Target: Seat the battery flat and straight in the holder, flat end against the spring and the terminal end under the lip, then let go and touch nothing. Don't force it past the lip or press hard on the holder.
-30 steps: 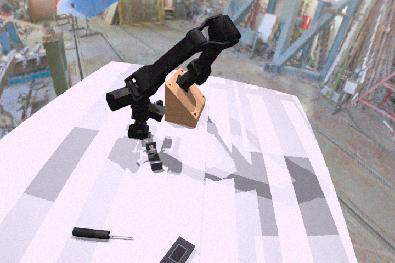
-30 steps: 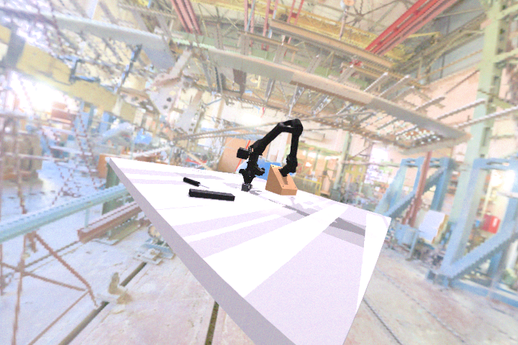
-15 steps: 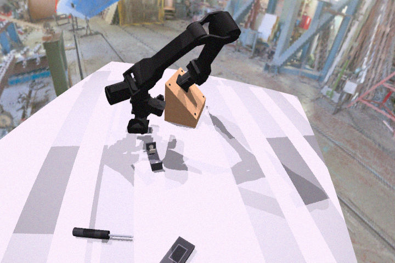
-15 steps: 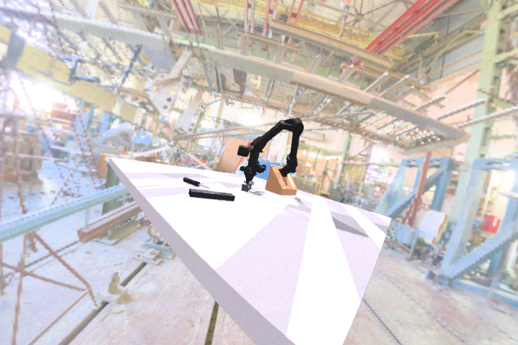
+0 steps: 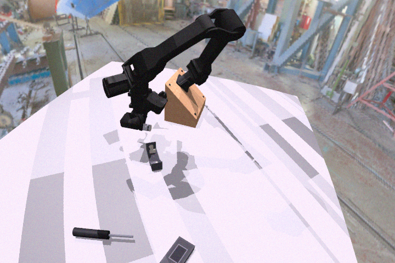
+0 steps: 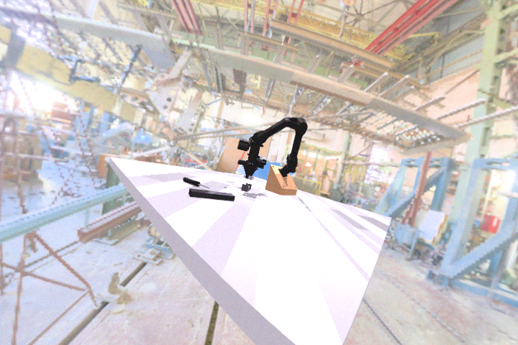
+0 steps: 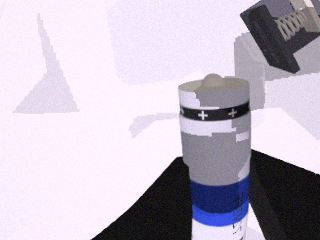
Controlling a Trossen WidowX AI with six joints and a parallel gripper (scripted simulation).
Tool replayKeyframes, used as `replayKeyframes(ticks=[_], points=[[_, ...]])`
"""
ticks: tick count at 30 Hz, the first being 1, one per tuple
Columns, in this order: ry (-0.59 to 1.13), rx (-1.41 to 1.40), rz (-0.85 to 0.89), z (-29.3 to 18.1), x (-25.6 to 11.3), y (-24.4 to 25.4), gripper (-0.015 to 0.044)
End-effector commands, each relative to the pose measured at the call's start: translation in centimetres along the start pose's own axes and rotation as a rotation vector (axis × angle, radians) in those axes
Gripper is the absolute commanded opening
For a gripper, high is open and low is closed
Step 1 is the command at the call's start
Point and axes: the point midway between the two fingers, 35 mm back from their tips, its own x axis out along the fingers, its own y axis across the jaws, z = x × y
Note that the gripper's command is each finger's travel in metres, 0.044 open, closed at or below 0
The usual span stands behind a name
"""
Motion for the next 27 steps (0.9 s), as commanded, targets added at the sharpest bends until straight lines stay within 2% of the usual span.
replayKeyframes(ticks=[1,23,27], points=[[0.004,0.15,-0.011,0.8,-0.7,-1.6,0.0078],[-0.012,1.026,-0.001,6.2,-2.6,-7.7,0.0078],[-0.015,1.087,0.003,6.7,-2.7,-8.1,0.0078]])
